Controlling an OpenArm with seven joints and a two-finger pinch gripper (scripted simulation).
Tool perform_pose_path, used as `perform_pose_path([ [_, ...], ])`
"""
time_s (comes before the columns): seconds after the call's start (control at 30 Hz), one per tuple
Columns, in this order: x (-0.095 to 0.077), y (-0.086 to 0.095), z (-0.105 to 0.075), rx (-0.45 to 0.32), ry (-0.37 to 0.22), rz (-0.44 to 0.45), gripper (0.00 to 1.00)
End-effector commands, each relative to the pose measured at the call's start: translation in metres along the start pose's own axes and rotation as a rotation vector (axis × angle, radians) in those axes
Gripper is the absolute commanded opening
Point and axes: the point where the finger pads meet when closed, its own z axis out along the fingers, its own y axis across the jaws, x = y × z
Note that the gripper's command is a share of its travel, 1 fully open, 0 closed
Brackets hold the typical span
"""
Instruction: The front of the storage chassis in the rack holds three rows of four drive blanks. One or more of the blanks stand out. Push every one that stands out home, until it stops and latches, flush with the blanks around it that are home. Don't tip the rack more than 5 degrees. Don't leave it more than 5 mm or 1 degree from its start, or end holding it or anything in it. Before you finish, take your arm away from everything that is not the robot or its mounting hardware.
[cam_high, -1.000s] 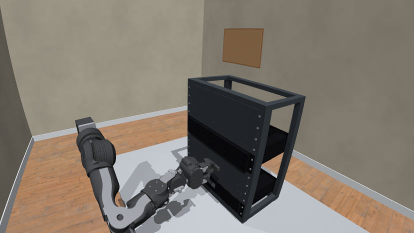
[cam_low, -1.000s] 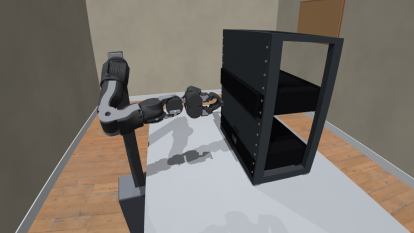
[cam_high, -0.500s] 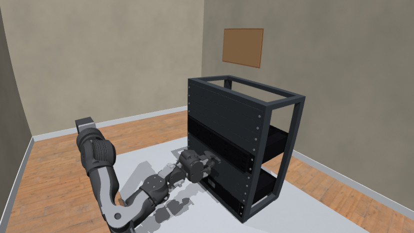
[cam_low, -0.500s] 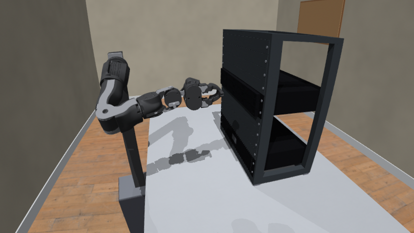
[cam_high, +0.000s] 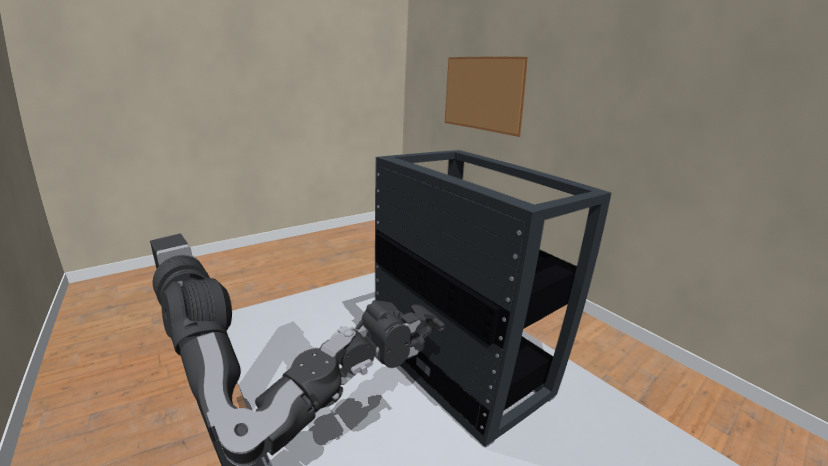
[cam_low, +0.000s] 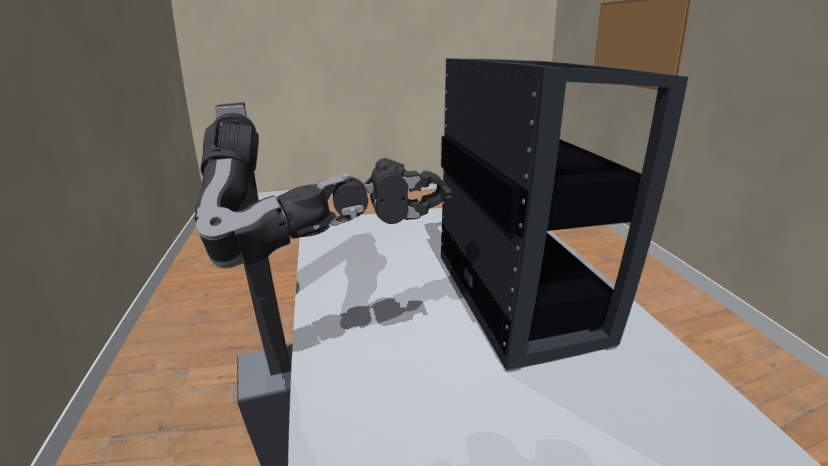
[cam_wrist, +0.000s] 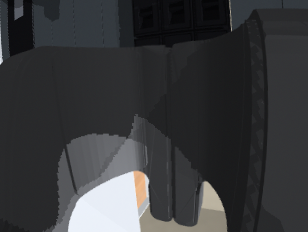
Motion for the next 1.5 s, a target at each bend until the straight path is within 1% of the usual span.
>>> perform_pose_path([
  [0.0, 0.0, 0.001, 0.002, -0.001, -0.001, -0.002, 0.0],
  [0.17, 0.0, 0.001, 0.011, -0.001, -0.001, -0.002, 0.0],
  [0.23, 0.0, 0.001, 0.011, -0.001, -0.001, -0.002, 0.0],
  [0.73, -0.002, 0.005, 0.045, -0.01, -0.005, 0.0, 0.0],
  [0.8, -0.002, 0.005, 0.045, -0.01, -0.005, 0.0, 0.0],
  [1.1, -0.002, 0.002, 0.057, -0.004, -0.004, -0.001, 0.0],
  [1.47, -0.001, 0.003, 0.058, -0.005, -0.003, -0.001, 0.0],
])
